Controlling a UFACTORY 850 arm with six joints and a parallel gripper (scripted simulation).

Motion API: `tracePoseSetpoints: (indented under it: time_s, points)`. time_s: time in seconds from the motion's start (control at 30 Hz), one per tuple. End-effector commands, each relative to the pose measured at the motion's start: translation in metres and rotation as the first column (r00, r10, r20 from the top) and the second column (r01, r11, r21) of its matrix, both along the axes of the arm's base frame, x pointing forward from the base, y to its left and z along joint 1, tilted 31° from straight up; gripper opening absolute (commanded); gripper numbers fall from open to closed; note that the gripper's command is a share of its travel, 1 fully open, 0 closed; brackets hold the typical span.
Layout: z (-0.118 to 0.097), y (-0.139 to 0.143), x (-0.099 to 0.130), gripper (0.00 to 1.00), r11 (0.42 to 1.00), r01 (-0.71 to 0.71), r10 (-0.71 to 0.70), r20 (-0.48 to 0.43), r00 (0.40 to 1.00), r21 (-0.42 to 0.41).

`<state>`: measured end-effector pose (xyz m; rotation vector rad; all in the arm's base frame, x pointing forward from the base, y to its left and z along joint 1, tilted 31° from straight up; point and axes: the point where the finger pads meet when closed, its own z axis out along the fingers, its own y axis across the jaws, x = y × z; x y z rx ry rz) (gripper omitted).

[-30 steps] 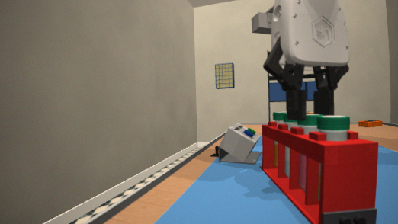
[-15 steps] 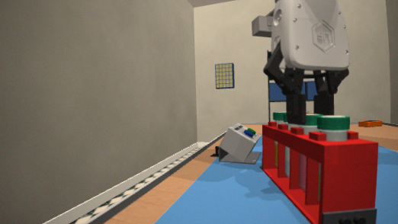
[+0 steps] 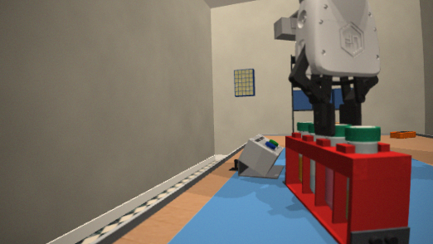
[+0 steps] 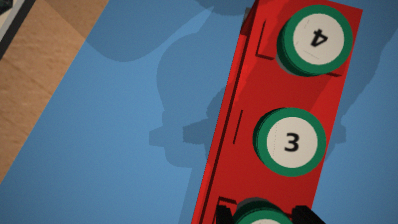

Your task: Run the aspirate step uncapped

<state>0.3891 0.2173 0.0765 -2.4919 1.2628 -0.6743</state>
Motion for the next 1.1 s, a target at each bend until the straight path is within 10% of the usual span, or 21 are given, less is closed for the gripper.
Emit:
tracePoseSetpoints:
  time_s: [0.0, 1.03, 1.07]
  points:
    - [0.0002, 0.0002, 0.0002, 0.0, 0.999, 0.034, -0.034, -0.001, 0.999, 0.021]
    - [0.0003, 0.0003, 0.0002, 0.0, 0.883, 0.403, -0.4, -0.064, 0.914, 0.24]
    - [0.0002, 0.0002, 0.0002, 0.46, 0.883, 0.403, -0.4, -0.064, 0.914, 0.24]
